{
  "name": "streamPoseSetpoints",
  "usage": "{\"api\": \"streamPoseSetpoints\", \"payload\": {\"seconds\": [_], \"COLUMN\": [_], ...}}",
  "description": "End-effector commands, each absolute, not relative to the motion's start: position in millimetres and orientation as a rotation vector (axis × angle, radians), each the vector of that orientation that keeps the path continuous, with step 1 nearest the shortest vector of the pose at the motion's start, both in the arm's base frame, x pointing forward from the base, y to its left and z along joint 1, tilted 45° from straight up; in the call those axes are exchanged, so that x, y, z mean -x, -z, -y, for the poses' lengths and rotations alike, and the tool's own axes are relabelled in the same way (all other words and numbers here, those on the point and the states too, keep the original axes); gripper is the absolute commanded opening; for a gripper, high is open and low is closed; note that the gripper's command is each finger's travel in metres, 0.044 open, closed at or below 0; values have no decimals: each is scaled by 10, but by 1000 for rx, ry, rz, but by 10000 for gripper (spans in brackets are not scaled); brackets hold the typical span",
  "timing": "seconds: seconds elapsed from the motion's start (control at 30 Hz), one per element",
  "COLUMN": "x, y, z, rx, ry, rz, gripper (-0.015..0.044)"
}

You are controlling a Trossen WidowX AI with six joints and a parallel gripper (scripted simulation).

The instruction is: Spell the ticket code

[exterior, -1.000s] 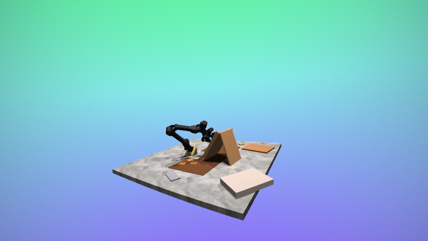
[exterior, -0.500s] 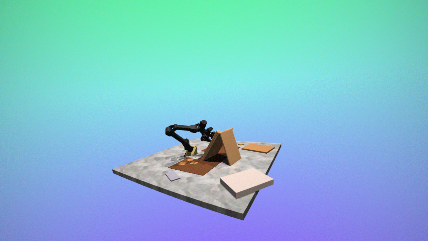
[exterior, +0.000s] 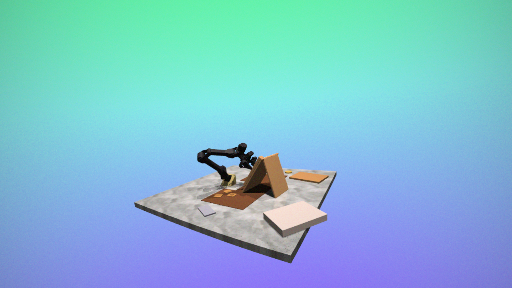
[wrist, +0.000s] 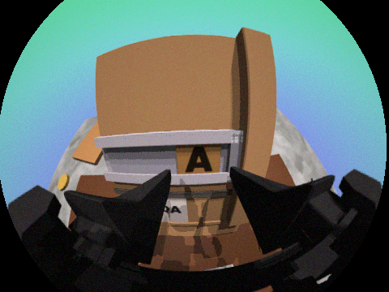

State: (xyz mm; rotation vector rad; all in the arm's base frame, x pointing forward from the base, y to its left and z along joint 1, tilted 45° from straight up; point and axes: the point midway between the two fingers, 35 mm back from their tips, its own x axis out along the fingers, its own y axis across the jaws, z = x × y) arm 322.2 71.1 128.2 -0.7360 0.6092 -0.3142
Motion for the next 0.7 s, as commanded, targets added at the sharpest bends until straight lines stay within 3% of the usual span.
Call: {"api": "streamPoseSetpoints", "payload": {"seconds": [0.0,0.67], "x": [-3201,-3132], "y": [-1298,-1344], "z": [-730,-787], "rx": [734,734], "ry": [315,315], "rz": [-605,-606], "gripper": [295,295]}}
